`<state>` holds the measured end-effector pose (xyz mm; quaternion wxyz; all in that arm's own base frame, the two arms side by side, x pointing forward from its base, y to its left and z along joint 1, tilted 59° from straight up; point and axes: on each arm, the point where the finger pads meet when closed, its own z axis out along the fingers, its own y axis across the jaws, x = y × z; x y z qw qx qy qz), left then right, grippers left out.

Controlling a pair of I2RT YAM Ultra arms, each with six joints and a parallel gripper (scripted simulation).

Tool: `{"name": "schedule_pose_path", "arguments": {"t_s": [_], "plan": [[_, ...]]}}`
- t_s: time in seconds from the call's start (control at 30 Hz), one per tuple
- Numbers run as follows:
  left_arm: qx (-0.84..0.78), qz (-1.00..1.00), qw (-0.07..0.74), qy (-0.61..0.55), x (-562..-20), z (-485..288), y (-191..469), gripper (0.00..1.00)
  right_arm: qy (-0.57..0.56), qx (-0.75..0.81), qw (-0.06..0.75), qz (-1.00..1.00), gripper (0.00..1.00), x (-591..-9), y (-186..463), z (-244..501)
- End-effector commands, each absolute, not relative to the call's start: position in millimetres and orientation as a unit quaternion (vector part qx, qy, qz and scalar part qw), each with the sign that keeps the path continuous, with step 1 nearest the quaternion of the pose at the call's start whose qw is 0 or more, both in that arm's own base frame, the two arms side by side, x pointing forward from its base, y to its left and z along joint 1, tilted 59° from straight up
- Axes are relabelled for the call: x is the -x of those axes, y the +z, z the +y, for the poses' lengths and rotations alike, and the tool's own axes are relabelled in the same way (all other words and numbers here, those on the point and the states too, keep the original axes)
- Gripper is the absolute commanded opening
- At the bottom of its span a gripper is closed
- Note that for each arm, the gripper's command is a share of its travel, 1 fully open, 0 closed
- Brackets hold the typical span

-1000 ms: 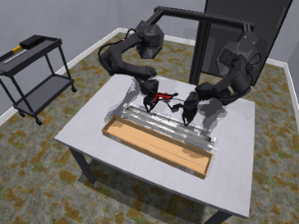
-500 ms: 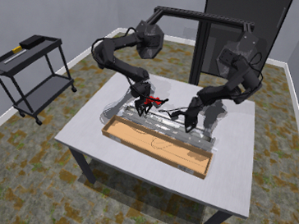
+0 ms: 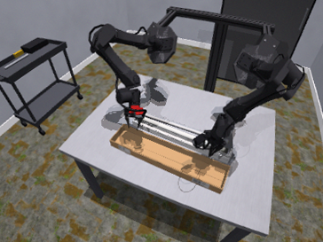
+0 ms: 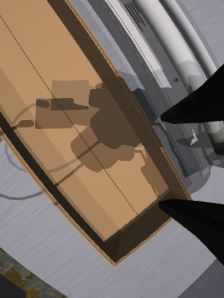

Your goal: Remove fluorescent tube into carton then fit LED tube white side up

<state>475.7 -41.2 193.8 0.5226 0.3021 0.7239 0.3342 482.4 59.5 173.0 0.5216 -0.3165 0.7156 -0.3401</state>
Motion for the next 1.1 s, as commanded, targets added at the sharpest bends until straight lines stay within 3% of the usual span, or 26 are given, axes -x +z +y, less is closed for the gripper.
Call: {"name": "schedule_pose_path", "arguments": {"t_s": [0.0,0.6,1.07], "plan": [[-0.236,0.747,0.579,0.225,-472.3,-49.0,244.4,0.49,-0.228,0.252,0.565,0.751,0.49,-479.8,218.5,61.3],[-0.019,0.726,0.687,-0.019,-390.6,-13.4,396.4,0.49,0.014,0.018,0.673,0.740,0.49,-394.7,379.0,15.3],[-0.018,0.672,0.741,-0.008,-365.8,-8.0,448.5,0.49,0.000,0.010,0.734,0.679,0.49,-367.8,440.5,2.0]]}}
